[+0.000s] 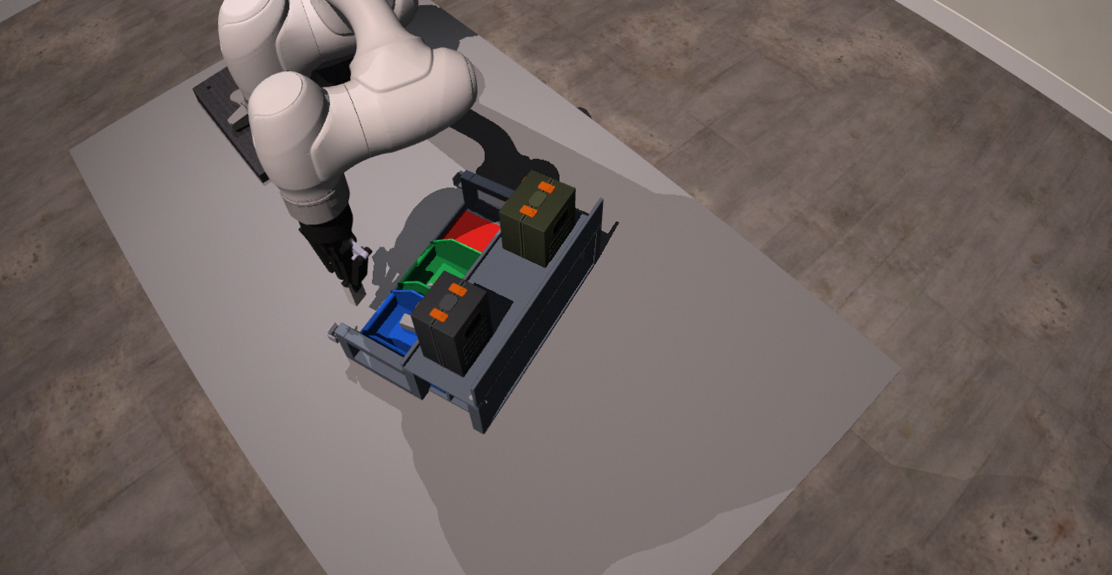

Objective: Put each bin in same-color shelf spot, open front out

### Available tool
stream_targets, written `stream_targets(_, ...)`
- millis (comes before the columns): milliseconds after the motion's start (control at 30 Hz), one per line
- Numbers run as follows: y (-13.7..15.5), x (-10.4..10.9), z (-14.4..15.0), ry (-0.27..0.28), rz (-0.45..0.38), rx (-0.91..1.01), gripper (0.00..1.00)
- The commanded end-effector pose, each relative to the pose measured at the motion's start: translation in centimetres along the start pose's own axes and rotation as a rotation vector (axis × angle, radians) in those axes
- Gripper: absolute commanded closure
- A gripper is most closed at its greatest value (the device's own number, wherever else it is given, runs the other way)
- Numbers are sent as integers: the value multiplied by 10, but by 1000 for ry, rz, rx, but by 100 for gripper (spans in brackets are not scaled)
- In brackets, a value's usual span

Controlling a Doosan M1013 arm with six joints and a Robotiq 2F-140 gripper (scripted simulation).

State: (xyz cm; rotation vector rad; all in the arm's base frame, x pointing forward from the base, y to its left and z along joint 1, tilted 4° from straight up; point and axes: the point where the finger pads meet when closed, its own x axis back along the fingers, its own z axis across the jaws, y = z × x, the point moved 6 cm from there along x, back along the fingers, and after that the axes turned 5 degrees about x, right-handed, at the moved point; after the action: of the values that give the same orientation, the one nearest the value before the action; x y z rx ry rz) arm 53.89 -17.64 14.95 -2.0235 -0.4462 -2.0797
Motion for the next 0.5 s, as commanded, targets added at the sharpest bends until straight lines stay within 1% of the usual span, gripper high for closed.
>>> stream_targets(0, 0, 1, 0, 0, 0, 0, 90)
stream_targets(267, 0, 28, 0, 0, 0, 0, 90)
stream_targets(467, 0, 38, 0, 0, 0, 0, 90)
